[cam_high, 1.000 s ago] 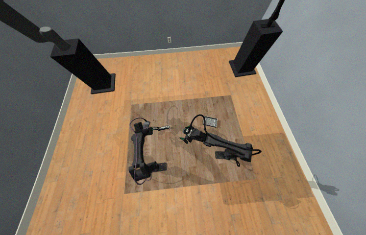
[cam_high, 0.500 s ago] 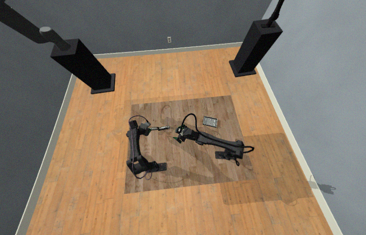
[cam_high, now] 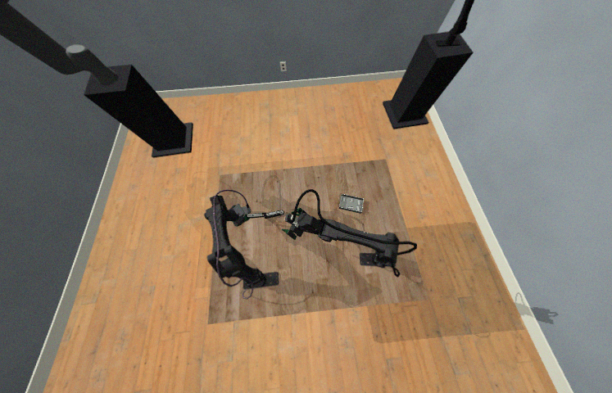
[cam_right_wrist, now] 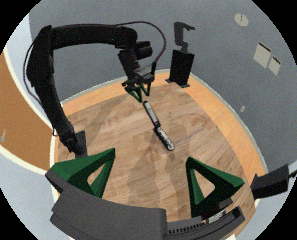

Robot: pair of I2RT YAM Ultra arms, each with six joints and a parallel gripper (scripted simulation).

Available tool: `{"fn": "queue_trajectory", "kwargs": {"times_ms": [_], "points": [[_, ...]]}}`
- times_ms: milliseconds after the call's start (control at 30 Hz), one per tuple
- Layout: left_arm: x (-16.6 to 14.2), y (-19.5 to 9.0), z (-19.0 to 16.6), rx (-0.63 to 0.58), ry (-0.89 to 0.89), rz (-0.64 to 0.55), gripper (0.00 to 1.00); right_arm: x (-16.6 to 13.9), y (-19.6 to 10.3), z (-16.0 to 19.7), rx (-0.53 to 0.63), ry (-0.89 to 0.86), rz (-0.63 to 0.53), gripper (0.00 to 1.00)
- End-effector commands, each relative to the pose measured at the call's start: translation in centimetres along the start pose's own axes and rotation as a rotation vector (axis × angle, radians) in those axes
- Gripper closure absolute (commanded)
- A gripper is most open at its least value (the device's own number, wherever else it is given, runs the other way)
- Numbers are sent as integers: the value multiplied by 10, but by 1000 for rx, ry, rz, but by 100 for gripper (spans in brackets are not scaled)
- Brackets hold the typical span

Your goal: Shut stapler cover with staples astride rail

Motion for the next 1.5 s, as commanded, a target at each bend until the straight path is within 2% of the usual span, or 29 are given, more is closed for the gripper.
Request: {"fn": "queue_trajectory", "kwargs": {"times_ms": [0, 200, 333, 667, 1467], "points": [[1, -10, -2, -92, 196, 8, 50, 21, -11, 13, 30, -15, -50, 0], [-3, -9, 8, -153, 372, 27, 50, 21, -11, 13, 30, -15, -50, 0], [-3, -7, 13, -168, 425, 34, 50, 21, -11, 13, 30, -15, -50, 0], [3, -9, 16, -140, 422, 30, 50, 20, -10, 9, 22, -4, -52, 0], [3, 26, 11, -136, 415, 22, 50, 20, -10, 9, 22, -4, -52, 0]]}}
Point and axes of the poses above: on each arm, the point where the finger pads meet when closed, its own y axis out along the fingers, its own z axis across the jaws, x = y × z, the point moved 2 cm from there along -y, back along the fingers, and after that the axes turned 10 degrees about y, right-handed, at the moved point
